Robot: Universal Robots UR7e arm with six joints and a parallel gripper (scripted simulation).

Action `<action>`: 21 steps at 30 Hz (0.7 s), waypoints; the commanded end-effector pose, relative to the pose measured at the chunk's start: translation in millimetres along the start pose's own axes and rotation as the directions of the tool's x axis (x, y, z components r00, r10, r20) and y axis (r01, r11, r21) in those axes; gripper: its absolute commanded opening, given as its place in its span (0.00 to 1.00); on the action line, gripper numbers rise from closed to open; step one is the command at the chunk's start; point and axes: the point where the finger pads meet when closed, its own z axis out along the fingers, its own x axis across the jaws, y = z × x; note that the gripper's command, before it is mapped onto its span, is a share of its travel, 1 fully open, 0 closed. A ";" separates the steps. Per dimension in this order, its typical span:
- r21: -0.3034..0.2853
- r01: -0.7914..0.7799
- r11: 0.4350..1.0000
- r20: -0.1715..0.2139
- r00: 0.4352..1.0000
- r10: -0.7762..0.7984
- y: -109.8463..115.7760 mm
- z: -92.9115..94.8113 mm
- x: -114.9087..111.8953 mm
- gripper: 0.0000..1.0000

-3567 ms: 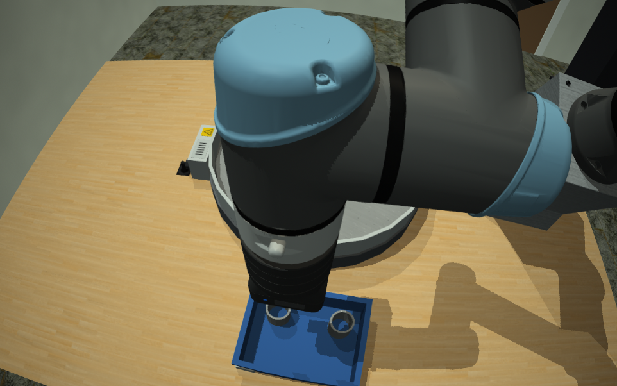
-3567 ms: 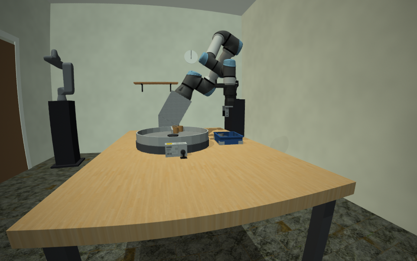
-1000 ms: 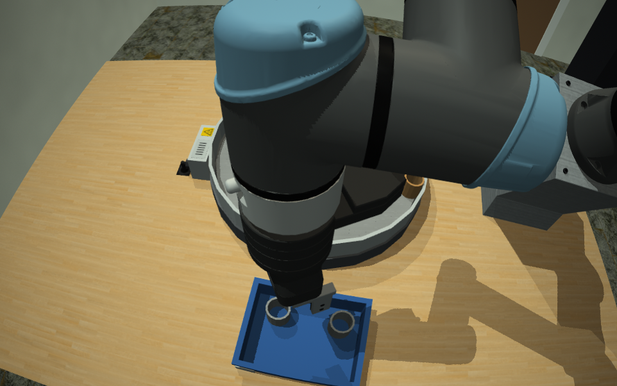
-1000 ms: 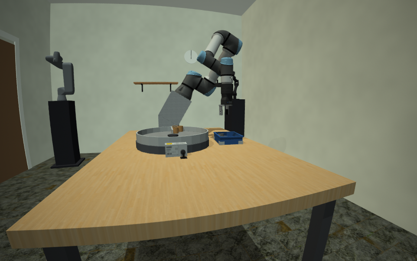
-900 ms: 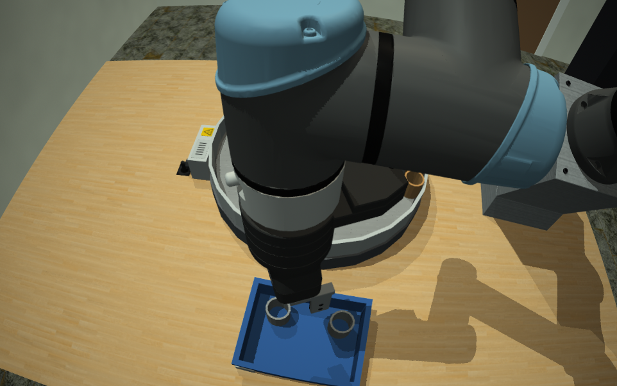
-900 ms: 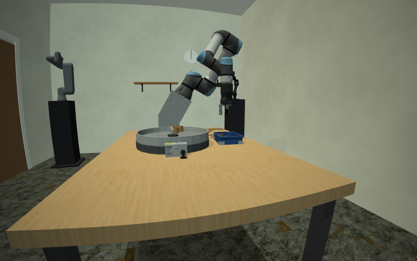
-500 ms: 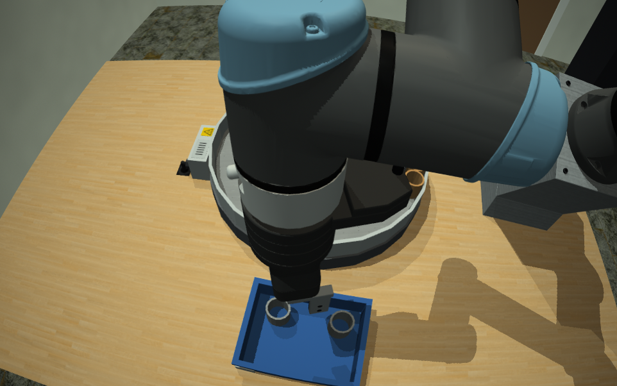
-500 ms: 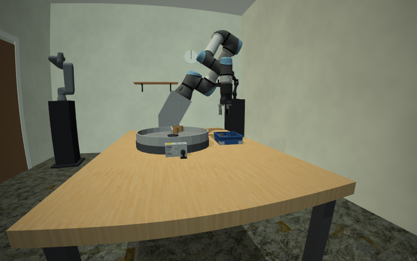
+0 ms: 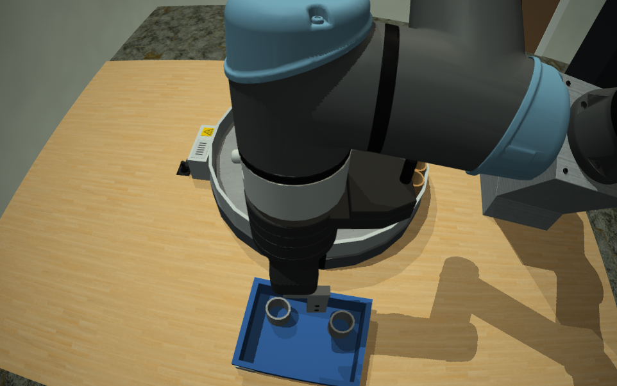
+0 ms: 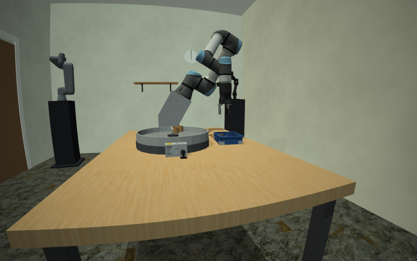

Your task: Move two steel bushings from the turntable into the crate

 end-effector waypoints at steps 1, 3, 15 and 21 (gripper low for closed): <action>-0.026 -0.081 0.996 0.018 0.997 0.082 3.9 -6.8 4.3 1.00; -0.032 -0.104 0.994 0.023 0.994 0.105 4.8 -8.5 5.4 1.00; -0.033 -0.099 0.995 0.021 0.995 0.100 6.3 -9.2 5.1 1.00; -0.033 -0.099 0.995 0.021 0.995 0.100 6.3 -9.2 5.1 1.00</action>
